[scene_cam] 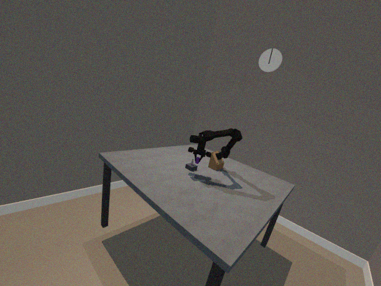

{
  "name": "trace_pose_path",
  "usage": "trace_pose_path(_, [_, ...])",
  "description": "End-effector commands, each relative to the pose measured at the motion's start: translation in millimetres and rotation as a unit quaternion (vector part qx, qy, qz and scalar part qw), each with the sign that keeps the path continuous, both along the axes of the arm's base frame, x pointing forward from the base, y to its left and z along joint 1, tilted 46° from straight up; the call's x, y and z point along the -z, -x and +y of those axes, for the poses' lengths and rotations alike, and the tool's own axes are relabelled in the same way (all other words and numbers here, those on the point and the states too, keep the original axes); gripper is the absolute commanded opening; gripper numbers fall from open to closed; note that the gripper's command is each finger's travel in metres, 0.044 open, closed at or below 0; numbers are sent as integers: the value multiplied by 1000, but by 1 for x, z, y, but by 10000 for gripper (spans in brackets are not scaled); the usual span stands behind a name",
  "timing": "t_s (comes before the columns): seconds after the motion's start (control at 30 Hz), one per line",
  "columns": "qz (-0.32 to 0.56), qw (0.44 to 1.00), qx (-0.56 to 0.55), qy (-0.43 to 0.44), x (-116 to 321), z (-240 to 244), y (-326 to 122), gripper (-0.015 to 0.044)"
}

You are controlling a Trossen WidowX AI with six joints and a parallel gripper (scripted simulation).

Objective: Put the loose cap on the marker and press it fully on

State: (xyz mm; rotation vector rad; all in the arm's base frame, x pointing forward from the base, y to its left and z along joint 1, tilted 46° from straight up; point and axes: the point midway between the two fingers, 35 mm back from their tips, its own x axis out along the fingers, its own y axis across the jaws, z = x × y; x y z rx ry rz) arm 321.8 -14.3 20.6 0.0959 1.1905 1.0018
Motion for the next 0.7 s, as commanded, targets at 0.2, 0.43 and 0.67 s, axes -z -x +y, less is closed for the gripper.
trace_pose_path(0.2, [-1, 1000, -8, -3, 20, -31, 12, 0])
trace_pose_path(0.43, [-2, 1000, -13, -10, 34, -53, 24, 0])
trace_pose_path(0.67, [-4, 1000, -17, -17, 45, -69, 35, 0])
